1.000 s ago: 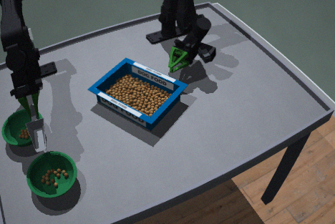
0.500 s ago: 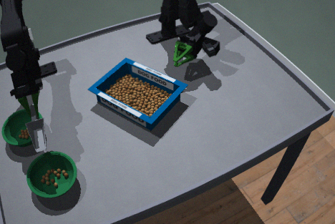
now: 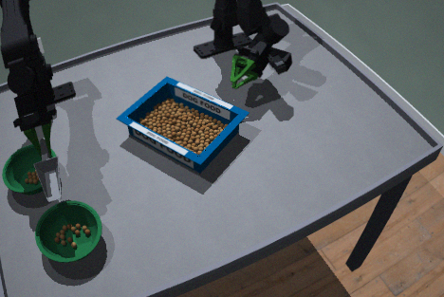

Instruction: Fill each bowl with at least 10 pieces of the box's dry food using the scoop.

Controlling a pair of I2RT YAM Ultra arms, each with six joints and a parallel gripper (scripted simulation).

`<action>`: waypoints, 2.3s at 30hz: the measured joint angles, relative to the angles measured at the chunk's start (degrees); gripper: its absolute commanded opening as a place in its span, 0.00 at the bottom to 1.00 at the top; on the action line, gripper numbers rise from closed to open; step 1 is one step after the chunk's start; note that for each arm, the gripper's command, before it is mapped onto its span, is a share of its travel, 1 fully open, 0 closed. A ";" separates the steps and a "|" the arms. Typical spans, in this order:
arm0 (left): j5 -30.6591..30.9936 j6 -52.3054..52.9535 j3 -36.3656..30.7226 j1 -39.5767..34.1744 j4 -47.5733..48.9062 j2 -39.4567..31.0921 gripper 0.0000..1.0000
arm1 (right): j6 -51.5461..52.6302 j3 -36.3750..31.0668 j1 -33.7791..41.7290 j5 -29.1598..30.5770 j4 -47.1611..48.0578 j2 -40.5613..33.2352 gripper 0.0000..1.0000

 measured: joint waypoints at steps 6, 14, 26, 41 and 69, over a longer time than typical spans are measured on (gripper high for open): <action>-8.24 6.71 5.09 -0.15 -2.95 -4.68 0.26 | 0.00 0.00 0.00 0.00 0.00 0.00 0.00; -21.40 18.49 13.33 -1.77 -11.52 -10.16 0.26 | 0.00 0.00 0.00 0.00 0.00 0.00 0.00; -41.18 36.76 27.43 -4.04 -22.69 -18.21 0.26 | 0.00 0.00 0.00 0.00 0.00 0.00 0.00; -62.25 54.69 42.60 -6.60 -34.05 -26.25 0.26 | 0.00 0.00 0.00 0.00 0.00 0.00 0.00; -62.86 53.13 42.84 -6.54 -33.16 -26.93 0.26 | 0.00 0.00 0.00 0.00 0.00 0.00 0.00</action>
